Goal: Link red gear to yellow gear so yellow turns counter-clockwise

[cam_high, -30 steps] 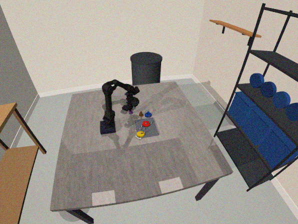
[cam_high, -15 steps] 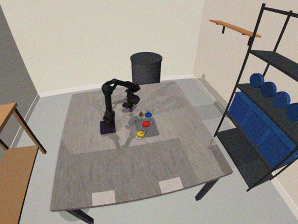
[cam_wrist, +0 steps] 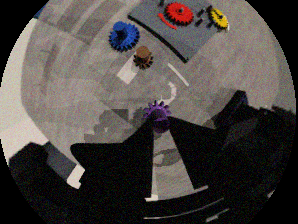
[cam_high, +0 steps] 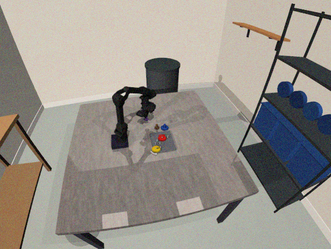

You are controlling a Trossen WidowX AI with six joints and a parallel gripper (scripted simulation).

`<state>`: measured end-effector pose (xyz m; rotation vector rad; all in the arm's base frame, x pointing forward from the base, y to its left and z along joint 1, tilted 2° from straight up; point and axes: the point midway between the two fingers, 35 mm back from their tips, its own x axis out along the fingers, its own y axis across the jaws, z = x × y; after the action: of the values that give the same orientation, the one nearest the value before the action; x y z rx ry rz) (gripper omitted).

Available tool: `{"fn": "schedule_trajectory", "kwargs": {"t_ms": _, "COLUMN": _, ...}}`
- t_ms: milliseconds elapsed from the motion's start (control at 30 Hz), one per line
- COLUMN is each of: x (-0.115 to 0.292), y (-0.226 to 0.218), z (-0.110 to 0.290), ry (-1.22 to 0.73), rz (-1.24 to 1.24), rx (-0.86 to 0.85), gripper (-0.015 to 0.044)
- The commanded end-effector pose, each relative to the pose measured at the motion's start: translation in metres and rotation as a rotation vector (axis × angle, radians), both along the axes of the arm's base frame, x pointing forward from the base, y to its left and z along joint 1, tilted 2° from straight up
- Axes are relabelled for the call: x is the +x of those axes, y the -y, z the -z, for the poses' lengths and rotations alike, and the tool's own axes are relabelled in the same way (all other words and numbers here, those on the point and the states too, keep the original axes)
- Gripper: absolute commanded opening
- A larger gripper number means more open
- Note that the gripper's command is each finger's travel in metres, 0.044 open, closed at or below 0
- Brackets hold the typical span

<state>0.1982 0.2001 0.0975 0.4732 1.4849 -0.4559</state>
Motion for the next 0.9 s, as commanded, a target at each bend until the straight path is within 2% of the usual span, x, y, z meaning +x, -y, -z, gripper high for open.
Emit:
{"fn": "schedule_trajectory", "kwargs": {"t_ms": 0, "x": 0.002, "y": -0.002, "z": -0.012, "ry": 0.011, "rz": -0.005, "rx": 0.014, "gripper": 0.0}}
{"fn": "schedule_trajectory", "kwargs": {"t_ms": 867, "x": -0.002, "y": 0.003, "z": -0.068, "ry": 0.007, "rz": 0.003, "rx": 0.009, "gripper": 0.0}}
